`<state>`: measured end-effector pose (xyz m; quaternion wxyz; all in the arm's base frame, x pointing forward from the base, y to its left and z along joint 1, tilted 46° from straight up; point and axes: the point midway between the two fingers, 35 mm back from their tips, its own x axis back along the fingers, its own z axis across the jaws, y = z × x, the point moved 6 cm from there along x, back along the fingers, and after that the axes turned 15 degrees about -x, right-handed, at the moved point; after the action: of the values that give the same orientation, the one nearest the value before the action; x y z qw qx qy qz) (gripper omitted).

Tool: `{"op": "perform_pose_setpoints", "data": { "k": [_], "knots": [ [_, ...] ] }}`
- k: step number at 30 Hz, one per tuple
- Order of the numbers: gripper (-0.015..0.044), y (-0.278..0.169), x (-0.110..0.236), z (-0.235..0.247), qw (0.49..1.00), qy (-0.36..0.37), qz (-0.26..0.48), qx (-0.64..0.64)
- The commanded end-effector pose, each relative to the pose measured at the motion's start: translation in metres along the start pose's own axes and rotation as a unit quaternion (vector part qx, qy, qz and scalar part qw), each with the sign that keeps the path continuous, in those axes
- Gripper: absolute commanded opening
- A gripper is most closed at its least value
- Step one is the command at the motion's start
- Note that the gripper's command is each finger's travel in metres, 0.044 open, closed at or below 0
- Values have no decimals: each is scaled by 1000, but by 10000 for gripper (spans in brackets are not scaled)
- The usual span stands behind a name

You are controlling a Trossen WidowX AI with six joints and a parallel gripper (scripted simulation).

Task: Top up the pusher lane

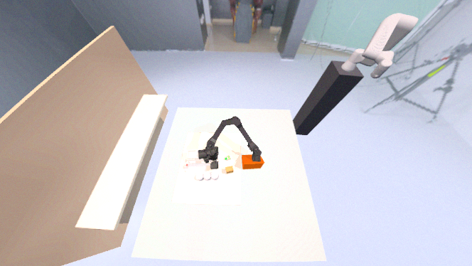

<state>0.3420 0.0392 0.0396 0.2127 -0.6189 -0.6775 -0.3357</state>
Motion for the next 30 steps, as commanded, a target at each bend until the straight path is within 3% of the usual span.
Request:
{"op": "perform_pose_setpoints", "data": {
  "k": [1, 30],
  "knots": [
    [0, 3, -1, 0, 1000, -1, -6, -4],
    [0, -2, -2, -1, 1000, -1, -6, -4]
  ]
}}
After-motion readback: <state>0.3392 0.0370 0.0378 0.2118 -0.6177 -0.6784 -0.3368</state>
